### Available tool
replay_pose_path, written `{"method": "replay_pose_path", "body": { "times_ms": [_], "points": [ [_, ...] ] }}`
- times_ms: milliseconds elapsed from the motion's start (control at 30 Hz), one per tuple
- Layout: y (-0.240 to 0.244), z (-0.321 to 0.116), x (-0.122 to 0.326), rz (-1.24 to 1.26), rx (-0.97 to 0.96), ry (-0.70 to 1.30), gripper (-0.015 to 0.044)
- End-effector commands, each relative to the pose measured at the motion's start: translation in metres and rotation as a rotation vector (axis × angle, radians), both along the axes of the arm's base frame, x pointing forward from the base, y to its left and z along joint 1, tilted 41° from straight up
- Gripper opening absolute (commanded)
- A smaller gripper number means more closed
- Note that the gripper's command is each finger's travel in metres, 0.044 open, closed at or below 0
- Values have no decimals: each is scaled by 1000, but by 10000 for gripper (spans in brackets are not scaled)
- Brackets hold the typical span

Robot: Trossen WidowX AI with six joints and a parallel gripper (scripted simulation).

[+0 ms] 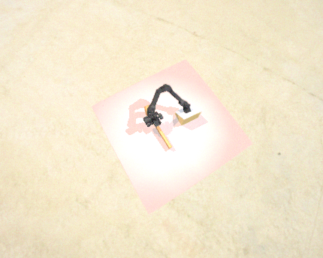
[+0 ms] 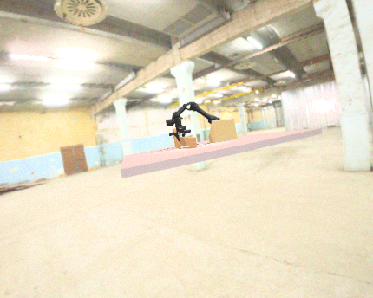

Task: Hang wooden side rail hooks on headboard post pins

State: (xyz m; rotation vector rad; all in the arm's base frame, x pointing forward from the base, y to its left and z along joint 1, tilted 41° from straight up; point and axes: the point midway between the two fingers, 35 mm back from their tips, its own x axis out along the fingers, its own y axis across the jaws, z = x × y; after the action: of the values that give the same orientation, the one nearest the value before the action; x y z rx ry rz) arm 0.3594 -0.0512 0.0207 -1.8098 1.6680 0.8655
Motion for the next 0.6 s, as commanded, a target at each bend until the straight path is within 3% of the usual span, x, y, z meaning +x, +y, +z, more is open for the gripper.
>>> {"method": "replay_pose_path", "body": {
  "times_ms": [0, 567],
  "points": [
    [1, 5, 3, 8, -2, -9, 0],
    [-1, 5, 2, 8, -2, -9, 0]
  ]
}}
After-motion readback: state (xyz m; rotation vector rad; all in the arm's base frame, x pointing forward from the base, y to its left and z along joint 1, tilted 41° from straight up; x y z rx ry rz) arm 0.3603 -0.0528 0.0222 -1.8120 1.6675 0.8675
